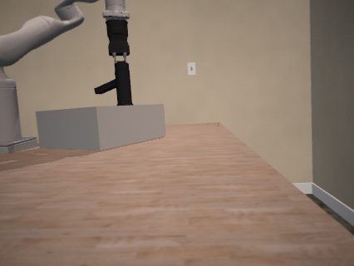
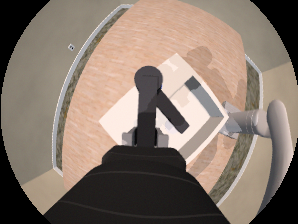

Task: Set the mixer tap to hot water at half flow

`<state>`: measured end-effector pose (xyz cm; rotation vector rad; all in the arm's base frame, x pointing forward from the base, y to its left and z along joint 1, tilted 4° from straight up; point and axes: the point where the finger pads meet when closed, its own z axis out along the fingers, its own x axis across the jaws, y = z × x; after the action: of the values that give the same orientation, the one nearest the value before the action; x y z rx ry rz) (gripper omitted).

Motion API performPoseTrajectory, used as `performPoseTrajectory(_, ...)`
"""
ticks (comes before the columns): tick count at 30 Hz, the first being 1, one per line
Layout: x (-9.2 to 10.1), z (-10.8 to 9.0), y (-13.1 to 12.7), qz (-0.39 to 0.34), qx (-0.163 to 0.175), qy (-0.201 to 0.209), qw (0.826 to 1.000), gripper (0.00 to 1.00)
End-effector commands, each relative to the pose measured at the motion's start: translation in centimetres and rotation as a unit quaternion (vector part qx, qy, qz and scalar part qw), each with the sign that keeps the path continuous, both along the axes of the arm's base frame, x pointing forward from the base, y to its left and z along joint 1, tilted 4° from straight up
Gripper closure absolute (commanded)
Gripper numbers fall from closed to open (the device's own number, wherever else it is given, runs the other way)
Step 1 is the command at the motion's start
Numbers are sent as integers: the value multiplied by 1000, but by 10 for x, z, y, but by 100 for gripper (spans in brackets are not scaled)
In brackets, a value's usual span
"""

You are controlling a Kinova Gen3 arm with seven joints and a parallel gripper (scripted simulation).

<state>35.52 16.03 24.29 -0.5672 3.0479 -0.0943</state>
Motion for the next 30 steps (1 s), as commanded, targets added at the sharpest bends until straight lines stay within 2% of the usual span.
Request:
performPoseTrajectory(1,0,0,0,0,0,0,1000,100)
performPoseTrajectory(14,0,0,0,0,0,0,1000,100)
performPoseTrajectory(15,0,0,0,0,0,0,1000,0)
performPoseTrajectory(30,0,0,0,0,0,0,1000,0)
